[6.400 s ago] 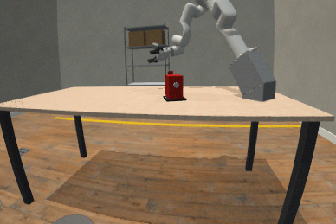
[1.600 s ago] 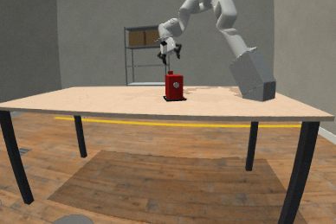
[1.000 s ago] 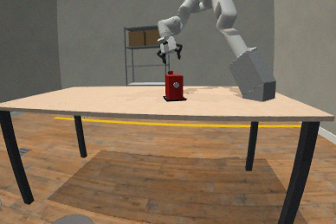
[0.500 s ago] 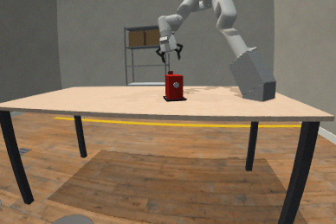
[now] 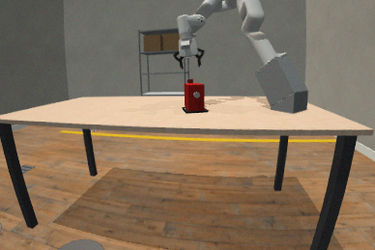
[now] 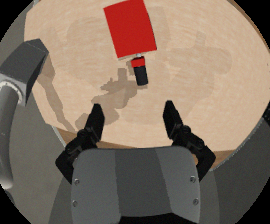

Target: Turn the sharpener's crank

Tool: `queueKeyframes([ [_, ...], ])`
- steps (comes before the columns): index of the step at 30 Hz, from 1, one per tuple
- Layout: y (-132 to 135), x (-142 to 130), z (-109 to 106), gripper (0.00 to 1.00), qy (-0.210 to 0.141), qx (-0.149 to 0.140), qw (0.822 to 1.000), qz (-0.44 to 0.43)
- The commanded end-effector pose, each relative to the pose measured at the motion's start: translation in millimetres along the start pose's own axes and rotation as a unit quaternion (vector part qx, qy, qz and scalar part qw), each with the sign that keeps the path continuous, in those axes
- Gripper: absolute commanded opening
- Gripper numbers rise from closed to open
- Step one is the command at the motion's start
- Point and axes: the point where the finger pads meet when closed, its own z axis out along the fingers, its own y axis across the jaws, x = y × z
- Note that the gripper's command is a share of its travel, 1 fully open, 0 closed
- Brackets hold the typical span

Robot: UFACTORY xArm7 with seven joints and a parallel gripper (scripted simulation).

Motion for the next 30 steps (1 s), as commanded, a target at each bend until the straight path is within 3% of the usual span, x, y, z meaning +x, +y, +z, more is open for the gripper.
queueKeyframes([
  [1, 1.3, -0.5, -1.1, 1.00, -0.004, -0.004, 1.000, -0.001],
  [4, 1.3, -0.5, -1.1, 1.00, -0.004, -0.004, 1.000, -0.001],
  [6, 3.8, 3.1, -2.7, 1.00, -0.034, -0.020, 0.999, -0.034],
  [15, 3.8, 3.1, -2.7, 1.00, -0.034, -0.020, 0.999, -0.034],
  [17, 5.8, 6.6, -4.0, 1.00, -0.056, -0.034, 0.996, -0.060],
  [27, 5.8, 6.6, -4.0, 1.00, -0.056, -0.034, 0.996, -0.060],
  [30, 7.1, 9.4, -4.9, 1.00, -0.070, -0.043, 0.994, -0.078],
])
